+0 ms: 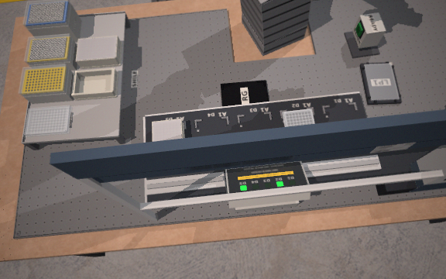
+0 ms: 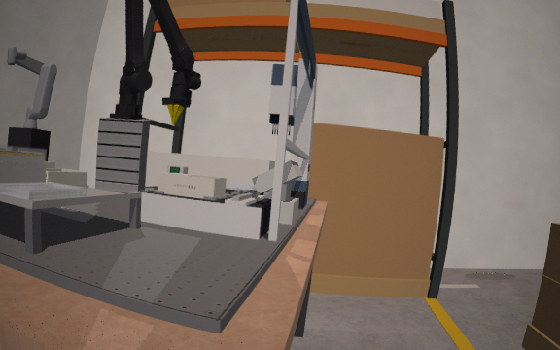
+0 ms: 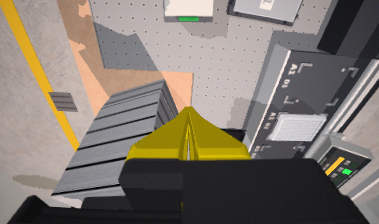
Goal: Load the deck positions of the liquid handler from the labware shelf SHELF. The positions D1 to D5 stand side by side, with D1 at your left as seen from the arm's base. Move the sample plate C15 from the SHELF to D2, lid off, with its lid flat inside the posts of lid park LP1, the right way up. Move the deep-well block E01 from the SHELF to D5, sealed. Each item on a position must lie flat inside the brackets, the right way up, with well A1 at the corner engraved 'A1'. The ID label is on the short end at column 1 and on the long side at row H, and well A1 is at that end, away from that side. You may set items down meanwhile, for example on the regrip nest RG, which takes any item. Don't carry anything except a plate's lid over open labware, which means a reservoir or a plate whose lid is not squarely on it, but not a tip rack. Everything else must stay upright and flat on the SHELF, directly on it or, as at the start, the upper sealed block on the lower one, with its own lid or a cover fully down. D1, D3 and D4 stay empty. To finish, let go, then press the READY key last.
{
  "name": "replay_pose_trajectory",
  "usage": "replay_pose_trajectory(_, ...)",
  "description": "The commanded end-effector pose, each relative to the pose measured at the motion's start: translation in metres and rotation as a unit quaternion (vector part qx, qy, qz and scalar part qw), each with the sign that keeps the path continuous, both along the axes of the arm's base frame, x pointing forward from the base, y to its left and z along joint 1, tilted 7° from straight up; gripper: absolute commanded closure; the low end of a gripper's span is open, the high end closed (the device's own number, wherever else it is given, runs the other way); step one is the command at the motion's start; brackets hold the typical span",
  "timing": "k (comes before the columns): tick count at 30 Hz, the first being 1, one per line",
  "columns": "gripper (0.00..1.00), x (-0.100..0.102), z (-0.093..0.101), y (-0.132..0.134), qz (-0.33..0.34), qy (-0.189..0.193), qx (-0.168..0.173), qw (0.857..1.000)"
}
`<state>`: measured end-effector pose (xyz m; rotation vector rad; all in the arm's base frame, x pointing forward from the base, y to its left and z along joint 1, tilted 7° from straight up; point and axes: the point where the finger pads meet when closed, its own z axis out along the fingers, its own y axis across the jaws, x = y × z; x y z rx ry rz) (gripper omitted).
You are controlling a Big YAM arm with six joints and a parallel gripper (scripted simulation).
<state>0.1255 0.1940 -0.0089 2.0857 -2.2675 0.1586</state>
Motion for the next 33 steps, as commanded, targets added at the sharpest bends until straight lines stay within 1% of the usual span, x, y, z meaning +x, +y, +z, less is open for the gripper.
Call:
replay_pose_trajectory(1, 1.00, 0.005, -0.006, 0.001, -0.002, -0.001, 0.002, 1.000)
replay_pose_trajectory(6, 1.00, 0.008, -0.012, 0.005, -0.002, -0.004, 0.007, 1.000)
replay_pose_trajectory(10, 1.00, 0.005, -0.021, -0.001, -0.002, -0.001, 0.001, 1.000)
replay_pose_trajectory(13, 1.00, 0.007, -0.022, 0.001, -0.002, -0.002, 0.004, 1.000)
replay_pose_trajectory(14, 1.00, 0.015, -0.017, 0.014, -0.003, -0.010, 0.016, 1.000)
replay_pose_trajectory(16, 1.00, 0.007, -0.027, 0.000, -0.002, -0.002, 0.004, 1.000)
replay_pose_trajectory(17, 1.00, 0.006, -0.030, -0.003, -0.002, -0.001, 0.001, 1.000)
replay_pose_trajectory(20, 1.00, 0.006, -0.035, -0.003, -0.002, -0.001, 0.001, 1.000)
replay_pose_trajectory(22, 1.00, 0.009, -0.036, 0.002, -0.002, -0.004, 0.006, 1.000)
replay_pose_trajectory(27, 1.00, 0.006, -0.046, -0.005, -0.002, -0.001, 0.001, 1.000)
replay_pose_trajectory(30, 1.00, 0.008, -0.047, -0.002, -0.002, -0.003, 0.004, 1.000)
replay_pose_trajectory(31, 1.00, 0.012, -0.046, 0.005, -0.004, -0.006, 0.010, 1.000)
replay_pose_trajectory(33, 1.00, 0.006, -0.053, -0.006, -0.002, -0.001, 0.001, 1.000)
